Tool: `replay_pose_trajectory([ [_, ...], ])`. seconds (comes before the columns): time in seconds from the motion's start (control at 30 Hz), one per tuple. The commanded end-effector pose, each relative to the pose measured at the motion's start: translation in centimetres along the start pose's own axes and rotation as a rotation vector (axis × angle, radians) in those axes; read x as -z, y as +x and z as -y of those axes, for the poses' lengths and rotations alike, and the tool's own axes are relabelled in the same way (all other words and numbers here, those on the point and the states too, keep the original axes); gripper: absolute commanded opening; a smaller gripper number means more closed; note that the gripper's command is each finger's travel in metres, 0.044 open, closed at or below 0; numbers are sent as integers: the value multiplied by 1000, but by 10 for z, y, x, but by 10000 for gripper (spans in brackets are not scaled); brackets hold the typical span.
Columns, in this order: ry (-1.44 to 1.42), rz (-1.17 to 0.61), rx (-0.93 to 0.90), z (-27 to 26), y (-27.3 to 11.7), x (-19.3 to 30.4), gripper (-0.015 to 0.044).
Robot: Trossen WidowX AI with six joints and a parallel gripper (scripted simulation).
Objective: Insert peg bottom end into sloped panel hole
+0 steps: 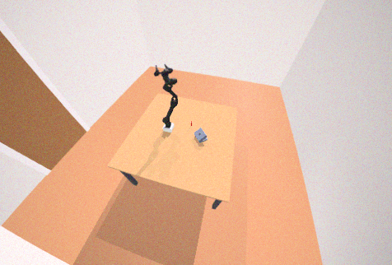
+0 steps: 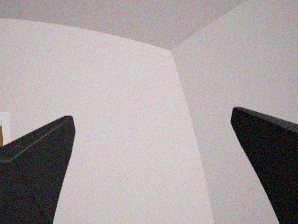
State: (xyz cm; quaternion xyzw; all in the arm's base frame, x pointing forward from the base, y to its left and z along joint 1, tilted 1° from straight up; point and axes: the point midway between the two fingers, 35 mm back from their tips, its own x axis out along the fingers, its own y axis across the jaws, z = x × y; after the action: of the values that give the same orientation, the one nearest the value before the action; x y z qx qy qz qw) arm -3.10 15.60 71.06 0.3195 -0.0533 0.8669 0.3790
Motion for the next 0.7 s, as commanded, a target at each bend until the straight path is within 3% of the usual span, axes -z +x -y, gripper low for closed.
replay_pose_trajectory([
  [0.0,-45,29,-77,-29,-2,-2,440],
  [0.67,-166,188,-444,-147,-37,-18,440],
])
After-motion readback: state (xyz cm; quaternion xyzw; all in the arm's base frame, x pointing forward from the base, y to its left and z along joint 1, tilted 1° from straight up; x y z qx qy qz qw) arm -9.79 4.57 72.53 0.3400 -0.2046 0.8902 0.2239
